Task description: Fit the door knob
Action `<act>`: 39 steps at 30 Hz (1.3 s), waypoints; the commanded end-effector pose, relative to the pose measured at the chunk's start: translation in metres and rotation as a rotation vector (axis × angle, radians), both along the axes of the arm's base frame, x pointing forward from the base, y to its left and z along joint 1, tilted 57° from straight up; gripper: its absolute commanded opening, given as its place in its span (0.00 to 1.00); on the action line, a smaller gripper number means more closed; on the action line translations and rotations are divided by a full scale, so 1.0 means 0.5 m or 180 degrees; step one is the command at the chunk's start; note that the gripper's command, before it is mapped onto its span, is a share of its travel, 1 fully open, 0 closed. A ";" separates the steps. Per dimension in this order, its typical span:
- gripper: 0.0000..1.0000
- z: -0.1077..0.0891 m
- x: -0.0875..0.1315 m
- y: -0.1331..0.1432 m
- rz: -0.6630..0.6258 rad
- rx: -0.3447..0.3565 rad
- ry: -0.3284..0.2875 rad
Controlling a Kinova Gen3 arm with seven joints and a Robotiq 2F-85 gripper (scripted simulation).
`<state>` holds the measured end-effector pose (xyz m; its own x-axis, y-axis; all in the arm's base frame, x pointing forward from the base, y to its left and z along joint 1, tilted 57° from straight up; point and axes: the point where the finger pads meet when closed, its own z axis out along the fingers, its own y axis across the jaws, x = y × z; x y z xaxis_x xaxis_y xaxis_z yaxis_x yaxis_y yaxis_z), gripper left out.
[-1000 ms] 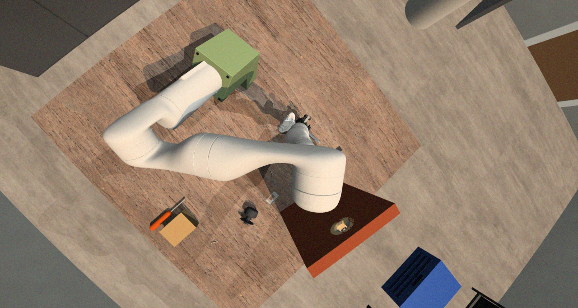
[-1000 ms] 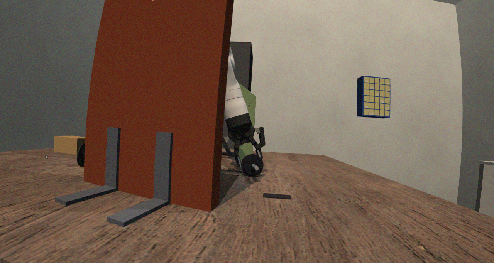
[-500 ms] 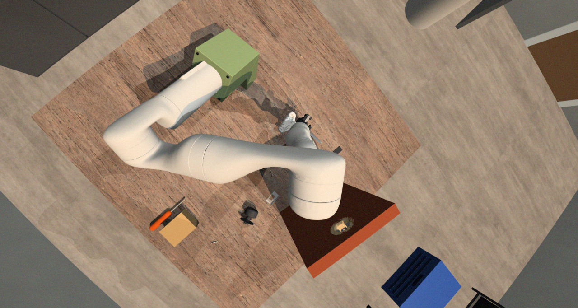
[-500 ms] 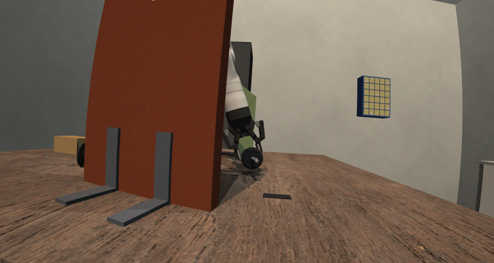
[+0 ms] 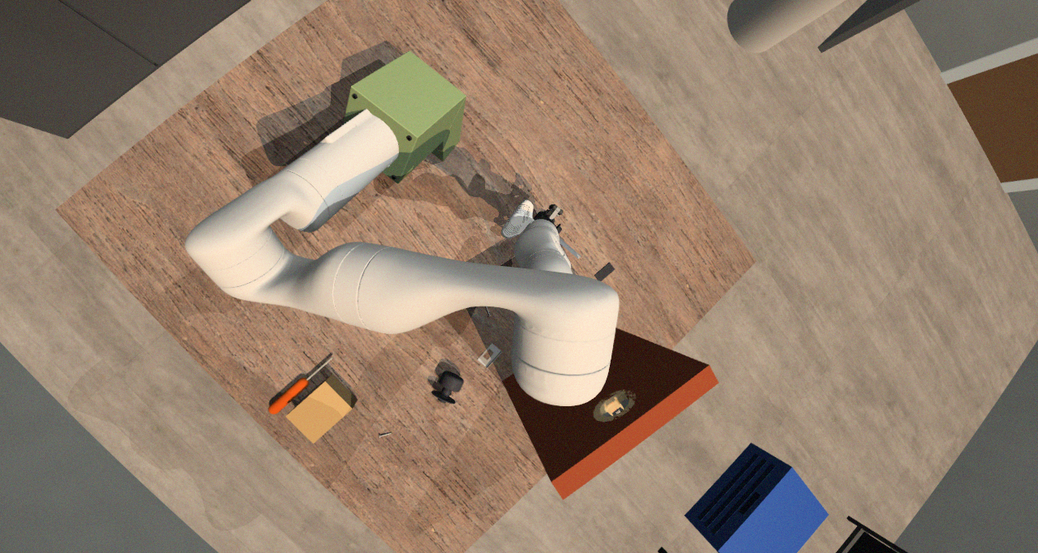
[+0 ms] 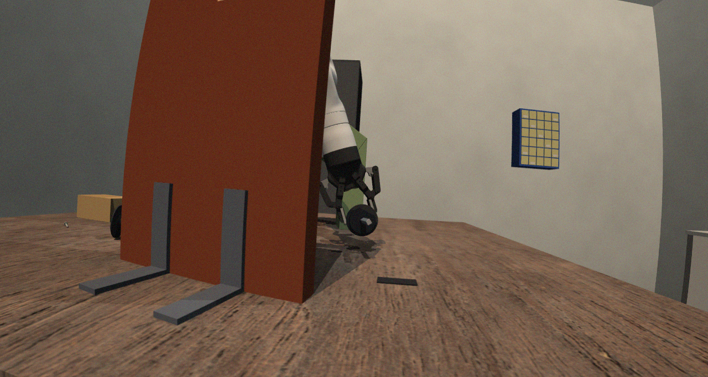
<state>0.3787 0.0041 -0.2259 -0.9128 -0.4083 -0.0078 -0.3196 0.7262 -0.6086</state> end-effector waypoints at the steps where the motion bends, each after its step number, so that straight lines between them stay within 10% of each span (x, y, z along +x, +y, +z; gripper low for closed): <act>1: 0.63 0.007 -0.007 0.011 -0.0032 0.0010 -0.0022; 39: 0.63 0.037 -0.023 0.056 -0.0029 0.0012 -0.0029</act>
<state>0.3688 0.0307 -0.2081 -0.9114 -0.4114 -0.0099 -0.3212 0.7263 -0.6077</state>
